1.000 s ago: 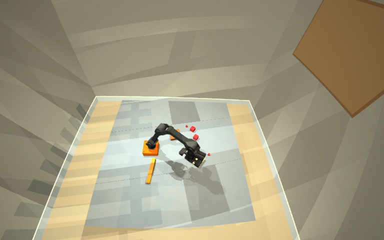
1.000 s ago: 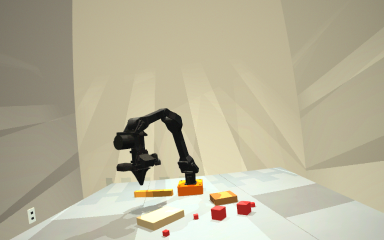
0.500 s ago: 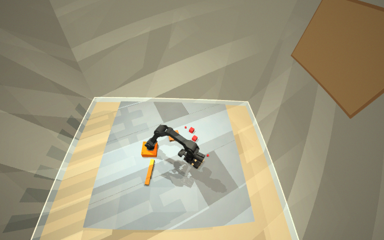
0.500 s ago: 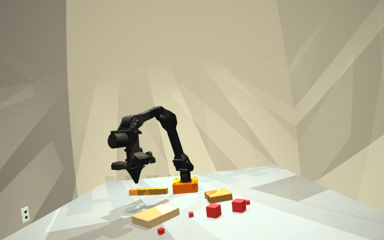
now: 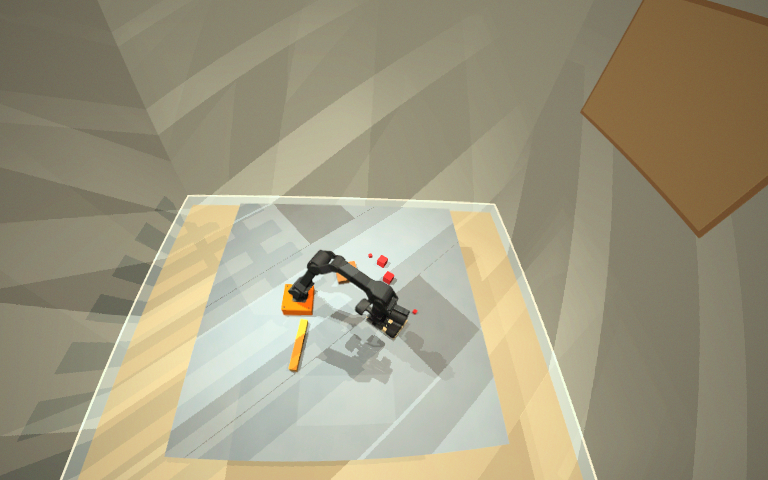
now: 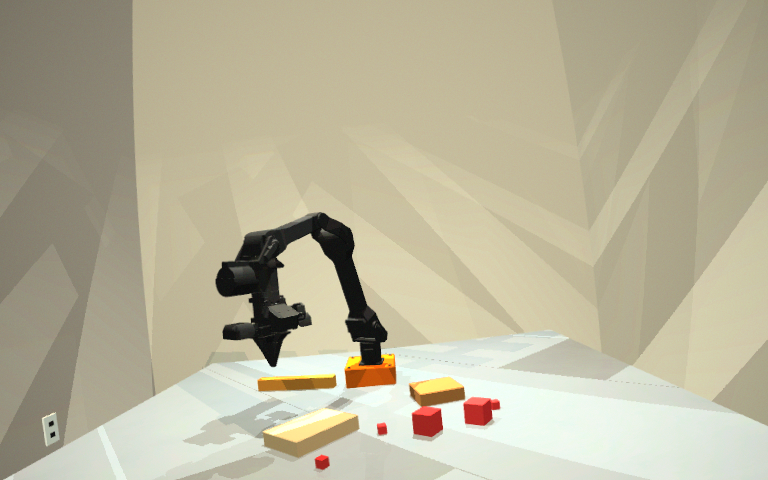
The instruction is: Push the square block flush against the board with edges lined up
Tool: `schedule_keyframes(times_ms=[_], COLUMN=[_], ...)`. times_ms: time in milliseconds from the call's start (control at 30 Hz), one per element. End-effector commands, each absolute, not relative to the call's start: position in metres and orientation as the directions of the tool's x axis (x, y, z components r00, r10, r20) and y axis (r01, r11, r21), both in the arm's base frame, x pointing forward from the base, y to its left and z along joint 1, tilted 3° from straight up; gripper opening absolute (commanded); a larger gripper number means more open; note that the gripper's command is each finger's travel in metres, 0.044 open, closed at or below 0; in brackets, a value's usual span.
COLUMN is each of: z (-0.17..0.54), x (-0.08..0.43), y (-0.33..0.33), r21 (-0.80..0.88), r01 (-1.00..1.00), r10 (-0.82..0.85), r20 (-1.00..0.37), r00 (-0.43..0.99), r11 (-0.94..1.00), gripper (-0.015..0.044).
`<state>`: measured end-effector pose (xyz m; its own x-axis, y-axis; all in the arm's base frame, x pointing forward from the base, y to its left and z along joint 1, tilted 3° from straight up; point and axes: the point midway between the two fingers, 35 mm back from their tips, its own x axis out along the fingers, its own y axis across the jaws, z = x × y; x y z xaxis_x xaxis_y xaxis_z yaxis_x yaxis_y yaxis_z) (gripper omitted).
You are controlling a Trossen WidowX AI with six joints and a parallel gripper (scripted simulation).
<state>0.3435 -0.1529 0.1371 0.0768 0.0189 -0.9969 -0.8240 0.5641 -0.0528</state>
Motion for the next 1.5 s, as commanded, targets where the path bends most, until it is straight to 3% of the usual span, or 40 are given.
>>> schedule_keyframes(times_ms=[0,367,767,1033,1233,1467], z=[0.135,0.114,0.083,0.064,0.060,0.009], x=[0.349,0.335,0.227,0.138,0.136,0.139], y=[-0.127,0.054,0.198,0.240,0.240,0.243], r21=[-0.052,-0.053,-0.061,-0.071,-0.072,-0.071], r01=[-0.849,-0.971,-0.993,-0.954,-0.953,-0.953], r10=[0.024,0.047,0.049,0.056,0.056,0.056], r20=[-0.997,-0.997,-0.997,-0.997,-0.997,-0.997], r00=[0.076,0.065,0.057,0.058,0.058,0.058], r11=[0.526,0.232,-0.096,-0.290,-0.294,-0.294], gripper=[0.0000,0.0000,0.0000,0.0000,0.0000,0.0000])
